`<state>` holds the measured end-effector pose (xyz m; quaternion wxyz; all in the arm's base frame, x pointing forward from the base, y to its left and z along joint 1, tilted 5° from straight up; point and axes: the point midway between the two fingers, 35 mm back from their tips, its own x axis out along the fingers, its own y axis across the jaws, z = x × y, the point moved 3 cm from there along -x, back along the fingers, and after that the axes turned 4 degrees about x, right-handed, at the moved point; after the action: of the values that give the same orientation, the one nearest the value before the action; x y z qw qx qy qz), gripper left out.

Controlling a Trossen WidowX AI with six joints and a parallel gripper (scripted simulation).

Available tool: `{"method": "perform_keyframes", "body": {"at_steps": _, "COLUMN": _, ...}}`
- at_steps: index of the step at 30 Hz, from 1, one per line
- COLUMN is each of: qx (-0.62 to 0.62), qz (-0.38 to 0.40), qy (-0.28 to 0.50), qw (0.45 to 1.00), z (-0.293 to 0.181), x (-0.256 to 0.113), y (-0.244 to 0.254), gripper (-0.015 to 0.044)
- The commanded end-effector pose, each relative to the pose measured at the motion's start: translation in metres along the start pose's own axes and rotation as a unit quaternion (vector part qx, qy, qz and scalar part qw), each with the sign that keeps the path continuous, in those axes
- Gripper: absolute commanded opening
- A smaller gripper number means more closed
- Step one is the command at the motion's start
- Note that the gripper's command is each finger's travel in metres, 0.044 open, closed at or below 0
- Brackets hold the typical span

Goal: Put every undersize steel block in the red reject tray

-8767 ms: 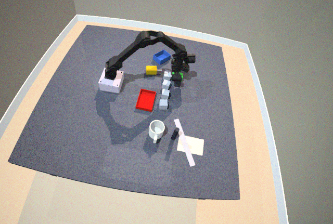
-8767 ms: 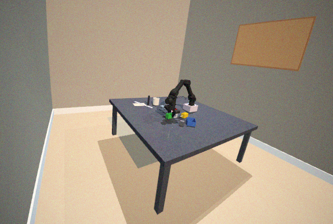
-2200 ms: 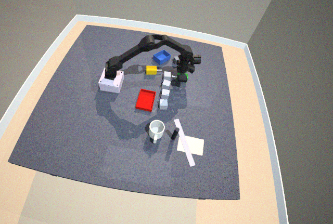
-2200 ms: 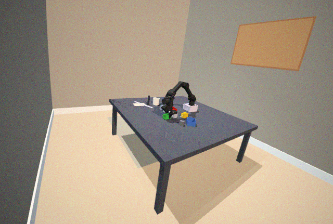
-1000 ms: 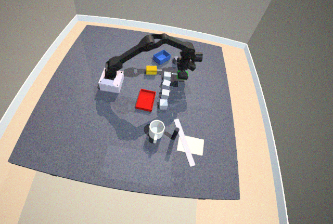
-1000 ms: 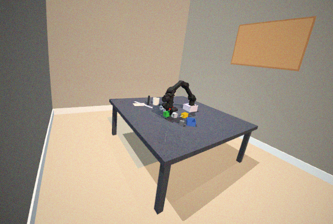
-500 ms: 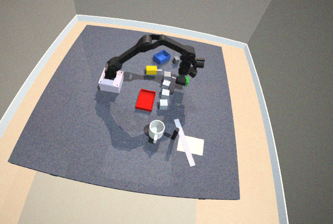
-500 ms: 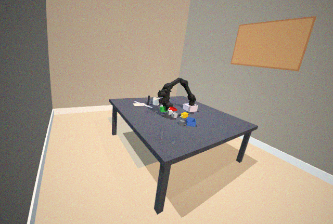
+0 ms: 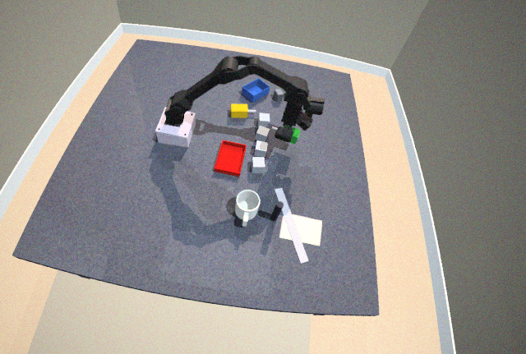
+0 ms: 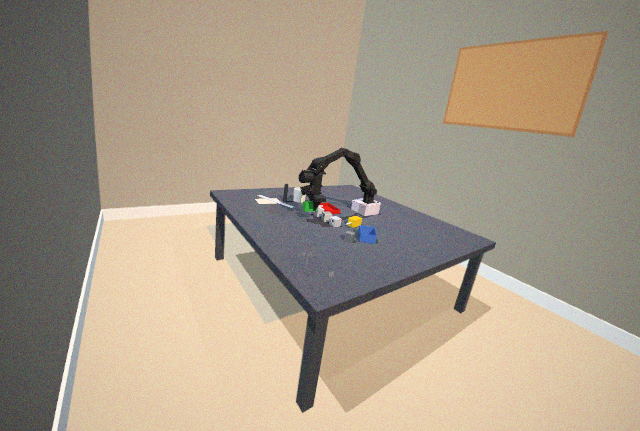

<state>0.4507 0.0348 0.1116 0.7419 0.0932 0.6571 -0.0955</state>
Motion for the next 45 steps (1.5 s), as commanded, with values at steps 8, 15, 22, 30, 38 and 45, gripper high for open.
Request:
{"method": "perform_keyframes", "body": {"at_steps": 8, "qx": 0.002, "qz": 0.001, "qy": 0.0, "qw": 1.0, "z": 0.001, "x": 0.014, "y": 0.0, "gripper": 0.0}}
{"method": "perform_keyframes", "body": {"at_steps": 15, "qx": 0.002, "qz": 0.001, "qy": 0.0, "qw": 1.0, "z": 0.002, "x": 0.022, "y": 0.001, "gripper": 0.0}}
{"method": "perform_keyframes", "body": {"at_steps": 22, "qx": 0.002, "qz": 0.001, "qy": 0.0, "qw": 1.0, "z": 0.003, "x": 0.029, "y": 0.001, "gripper": 0.0}}
{"method": "perform_keyframes", "body": {"at_steps": 30, "qx": 0.002, "qz": 0.001, "qy": 0.0, "qw": 1.0, "z": 0.003, "x": 0.035, "y": 0.001, "gripper": 0.0}}
{"method": "perform_keyframes", "body": {"at_steps": 38, "qx": 0.002, "qz": 0.001, "qy": 0.0, "qw": 1.0, "z": 0.003, "x": 0.047, "y": 0.002, "gripper": 0.0}}
{"method": "perform_keyframes", "body": {"at_steps": 45, "qx": 0.002, "qz": 0.001, "qy": 0.0, "qw": 1.0, "z": 0.003, "x": 0.052, "y": 0.002, "gripper": 0.0}}
